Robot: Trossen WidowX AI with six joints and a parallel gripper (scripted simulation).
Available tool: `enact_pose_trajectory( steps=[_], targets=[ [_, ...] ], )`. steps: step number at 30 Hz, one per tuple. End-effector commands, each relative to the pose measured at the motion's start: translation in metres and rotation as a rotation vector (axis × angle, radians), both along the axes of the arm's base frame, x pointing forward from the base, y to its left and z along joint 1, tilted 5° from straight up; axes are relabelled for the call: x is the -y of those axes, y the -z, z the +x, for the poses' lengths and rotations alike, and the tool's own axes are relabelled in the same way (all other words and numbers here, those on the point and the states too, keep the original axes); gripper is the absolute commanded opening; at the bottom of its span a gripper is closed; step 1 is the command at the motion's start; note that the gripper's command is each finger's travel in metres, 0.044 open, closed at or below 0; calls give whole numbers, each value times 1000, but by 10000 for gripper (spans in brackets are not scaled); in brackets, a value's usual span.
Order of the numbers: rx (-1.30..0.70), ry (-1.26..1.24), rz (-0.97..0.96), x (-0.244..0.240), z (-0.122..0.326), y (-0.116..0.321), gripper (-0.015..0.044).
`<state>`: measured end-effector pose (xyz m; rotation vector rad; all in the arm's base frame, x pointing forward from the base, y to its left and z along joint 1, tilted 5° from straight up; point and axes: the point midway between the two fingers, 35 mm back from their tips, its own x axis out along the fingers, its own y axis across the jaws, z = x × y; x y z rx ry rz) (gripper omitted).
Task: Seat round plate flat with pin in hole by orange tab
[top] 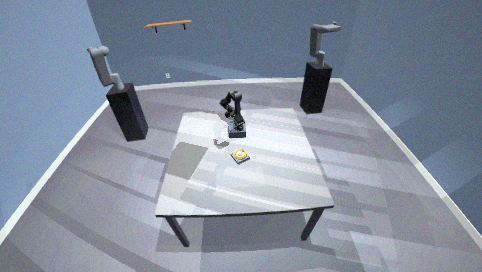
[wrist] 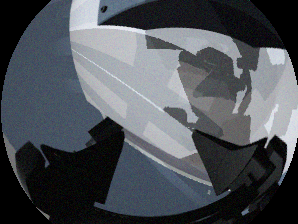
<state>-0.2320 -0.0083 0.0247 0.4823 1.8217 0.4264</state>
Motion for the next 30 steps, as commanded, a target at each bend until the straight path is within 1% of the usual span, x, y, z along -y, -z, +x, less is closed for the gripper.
enact_pose_trajectory(
  steps=[1,3,8,10,15,19,24,26,30],
  targets=[
    [-4,0,-4,2,0,0,374],
    [-32,-4,-39,18,1,0,321],
    [-113,-11,-178,77,16,-1,190],
    [-136,-15,-194,84,18,-4,138],
    [-178,-38,-336,140,48,-8,6],
    [-181,-45,-408,165,69,-9,0],
    [-152,-50,-541,205,122,-12,0],
    [-144,-49,-556,209,131,-12,0],
    [-83,-43,-634,225,181,-13,0]
  ],
)
